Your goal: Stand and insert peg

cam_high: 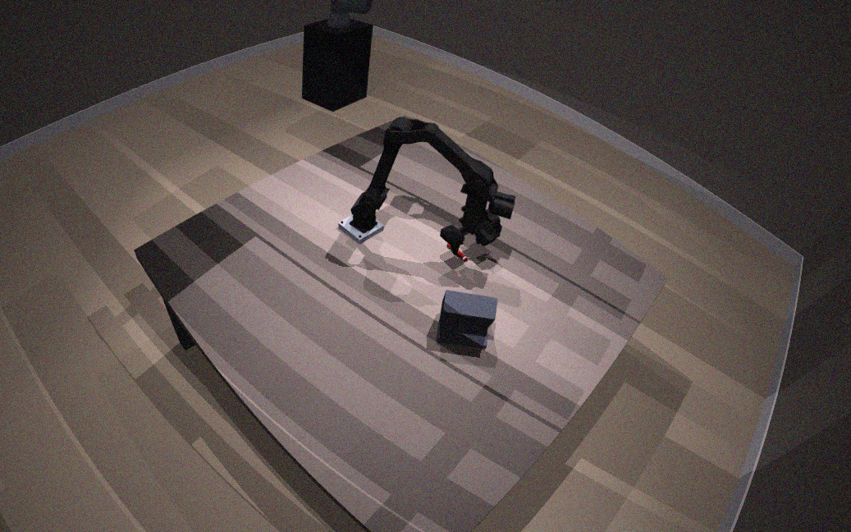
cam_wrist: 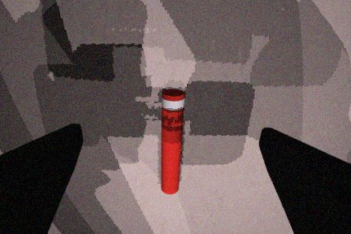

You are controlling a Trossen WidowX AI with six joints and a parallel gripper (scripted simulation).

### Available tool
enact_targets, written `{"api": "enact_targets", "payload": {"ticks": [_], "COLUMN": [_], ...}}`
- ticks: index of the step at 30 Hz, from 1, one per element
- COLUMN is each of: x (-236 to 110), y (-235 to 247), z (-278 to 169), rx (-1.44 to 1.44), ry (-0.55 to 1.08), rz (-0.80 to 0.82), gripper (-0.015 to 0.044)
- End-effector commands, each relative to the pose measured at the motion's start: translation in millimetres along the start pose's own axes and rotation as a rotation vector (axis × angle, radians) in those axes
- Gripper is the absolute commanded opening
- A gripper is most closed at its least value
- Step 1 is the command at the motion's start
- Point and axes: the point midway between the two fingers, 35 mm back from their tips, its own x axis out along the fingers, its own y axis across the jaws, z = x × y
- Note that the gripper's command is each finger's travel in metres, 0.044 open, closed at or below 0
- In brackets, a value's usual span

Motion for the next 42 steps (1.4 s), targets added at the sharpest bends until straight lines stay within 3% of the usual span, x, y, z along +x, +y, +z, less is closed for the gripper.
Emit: {"api": "enact_targets", "payload": {"ticks": [1, 22, 34, 42], "x": [8.3, 38.9, 38.9, 38.9], "y": [0.2, -1.1, -1.1, -1.1], "z": [-1.3, -3.8, -3.8, -3.8], "rx": [-0.004, -0.004, -0.004, -0.004], "ry": [0.008, 0.009, 0.009, 0.009], "rz": [0.001, 0.001, 0.001, 0.001], "gripper": [0.044, 0.044, 0.0125, 0.011]}}
